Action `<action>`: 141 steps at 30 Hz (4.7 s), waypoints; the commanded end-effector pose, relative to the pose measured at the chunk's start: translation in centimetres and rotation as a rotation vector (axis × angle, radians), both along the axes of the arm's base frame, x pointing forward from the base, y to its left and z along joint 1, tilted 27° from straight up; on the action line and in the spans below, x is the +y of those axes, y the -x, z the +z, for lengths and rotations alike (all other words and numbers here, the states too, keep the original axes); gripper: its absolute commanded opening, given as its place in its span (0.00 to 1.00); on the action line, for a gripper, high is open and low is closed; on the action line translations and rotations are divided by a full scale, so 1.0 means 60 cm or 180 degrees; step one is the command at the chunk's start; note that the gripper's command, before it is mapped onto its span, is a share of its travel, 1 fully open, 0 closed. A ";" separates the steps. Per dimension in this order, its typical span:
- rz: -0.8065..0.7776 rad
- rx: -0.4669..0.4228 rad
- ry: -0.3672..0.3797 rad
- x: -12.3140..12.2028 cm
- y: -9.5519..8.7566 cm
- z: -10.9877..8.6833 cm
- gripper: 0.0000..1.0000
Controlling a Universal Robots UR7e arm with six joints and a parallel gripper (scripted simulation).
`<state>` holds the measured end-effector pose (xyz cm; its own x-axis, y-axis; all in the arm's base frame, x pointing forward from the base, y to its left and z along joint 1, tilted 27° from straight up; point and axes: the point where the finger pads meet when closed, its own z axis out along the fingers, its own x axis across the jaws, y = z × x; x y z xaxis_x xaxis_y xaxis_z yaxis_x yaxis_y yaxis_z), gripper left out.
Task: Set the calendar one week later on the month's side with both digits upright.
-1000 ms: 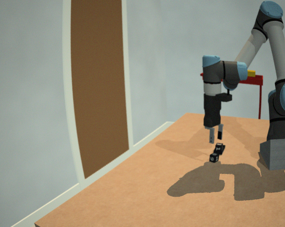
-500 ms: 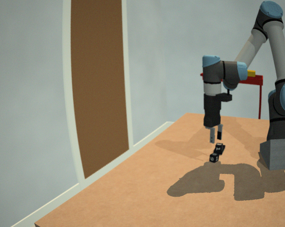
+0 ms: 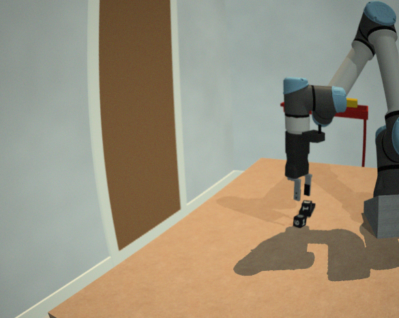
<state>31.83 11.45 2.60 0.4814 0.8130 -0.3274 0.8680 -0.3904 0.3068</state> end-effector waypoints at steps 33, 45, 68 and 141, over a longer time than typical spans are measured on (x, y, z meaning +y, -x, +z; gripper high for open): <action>0.0002 -0.0003 -0.0002 -0.014 -0.004 -0.027 0.90; 0.0002 -0.0003 -0.0002 -0.027 -0.008 -0.053 0.90; 0.0002 -0.0003 -0.0002 -0.039 -0.011 -0.077 0.90; 0.0034 -0.0070 0.0045 -0.010 -0.004 -0.020 0.90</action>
